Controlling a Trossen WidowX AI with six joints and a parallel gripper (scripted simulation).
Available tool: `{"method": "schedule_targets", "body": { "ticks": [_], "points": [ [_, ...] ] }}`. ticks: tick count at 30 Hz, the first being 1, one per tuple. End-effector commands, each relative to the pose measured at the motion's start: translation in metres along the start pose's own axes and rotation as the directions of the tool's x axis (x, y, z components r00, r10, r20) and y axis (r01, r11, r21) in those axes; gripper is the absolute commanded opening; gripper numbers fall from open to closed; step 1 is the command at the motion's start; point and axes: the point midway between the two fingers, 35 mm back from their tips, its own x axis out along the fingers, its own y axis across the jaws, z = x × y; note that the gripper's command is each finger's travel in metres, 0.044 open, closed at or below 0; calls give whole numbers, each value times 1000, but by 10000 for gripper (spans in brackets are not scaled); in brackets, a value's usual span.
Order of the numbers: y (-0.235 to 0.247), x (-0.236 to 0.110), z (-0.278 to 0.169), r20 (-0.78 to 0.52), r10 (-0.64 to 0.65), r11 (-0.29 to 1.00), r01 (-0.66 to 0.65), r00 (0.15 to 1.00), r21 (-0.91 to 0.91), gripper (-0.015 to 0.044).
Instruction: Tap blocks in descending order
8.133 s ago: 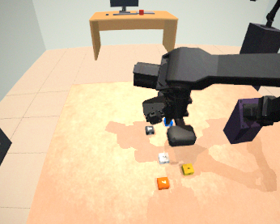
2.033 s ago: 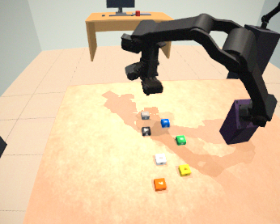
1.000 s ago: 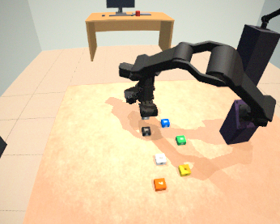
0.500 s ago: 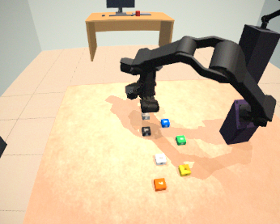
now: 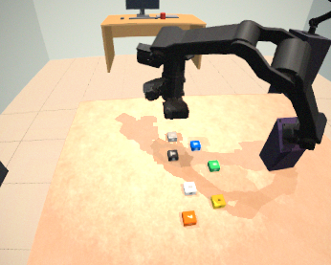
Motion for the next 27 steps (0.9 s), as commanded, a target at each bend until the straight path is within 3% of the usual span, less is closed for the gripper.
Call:
{"method": "schedule_targets", "body": {
  "ticks": [1,11,20,24,27],
  "points": [
    [68,-4,16,5,-12,999,12,1000,-30,20],
    [263,-2,-15,1,24,999,-24,1000,-35,20],
    [272,2,-18,-1,28,999,-28,1000,-36,20],
    [274,66,-17,0,29,999,-29,1000,-36,20],
    [275,79,-19,-1,32,999,-32,999,-36,20]
  ]
}}
